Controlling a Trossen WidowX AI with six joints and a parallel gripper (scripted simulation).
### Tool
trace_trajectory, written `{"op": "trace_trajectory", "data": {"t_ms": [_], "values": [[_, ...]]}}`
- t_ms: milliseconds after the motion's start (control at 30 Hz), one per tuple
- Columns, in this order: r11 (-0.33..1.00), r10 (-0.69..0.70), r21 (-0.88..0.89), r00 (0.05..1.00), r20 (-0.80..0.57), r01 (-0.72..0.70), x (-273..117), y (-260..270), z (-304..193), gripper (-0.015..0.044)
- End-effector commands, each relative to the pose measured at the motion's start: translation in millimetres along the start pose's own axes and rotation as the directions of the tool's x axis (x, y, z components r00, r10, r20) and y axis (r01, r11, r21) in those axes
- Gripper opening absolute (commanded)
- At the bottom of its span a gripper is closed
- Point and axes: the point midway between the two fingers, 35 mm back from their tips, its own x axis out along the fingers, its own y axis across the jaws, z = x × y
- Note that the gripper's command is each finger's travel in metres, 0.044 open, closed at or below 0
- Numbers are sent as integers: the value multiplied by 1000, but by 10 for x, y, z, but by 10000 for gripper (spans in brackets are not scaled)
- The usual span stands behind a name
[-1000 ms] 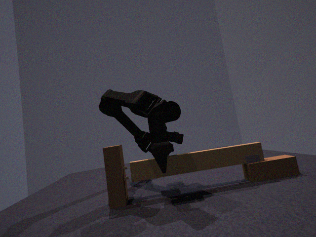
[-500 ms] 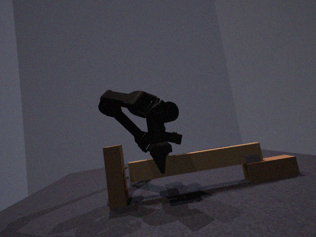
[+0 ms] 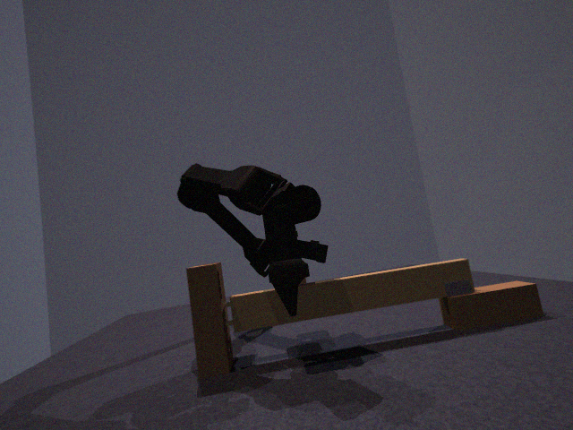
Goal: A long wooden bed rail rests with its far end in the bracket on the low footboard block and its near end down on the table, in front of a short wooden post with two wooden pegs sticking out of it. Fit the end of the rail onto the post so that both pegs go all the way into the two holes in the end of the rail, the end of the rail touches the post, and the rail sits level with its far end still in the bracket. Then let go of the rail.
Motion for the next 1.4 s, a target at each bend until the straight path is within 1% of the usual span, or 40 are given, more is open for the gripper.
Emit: {"op": "trace_trajectory", "data": {"t_ms": [0, 1367], "values": [[1000, -5, -4, 1000, -1, 5, -19, -3, -16, 0], [1000, -5, -4, 1000, -1, 5, -18, -2, -144, 0]]}}
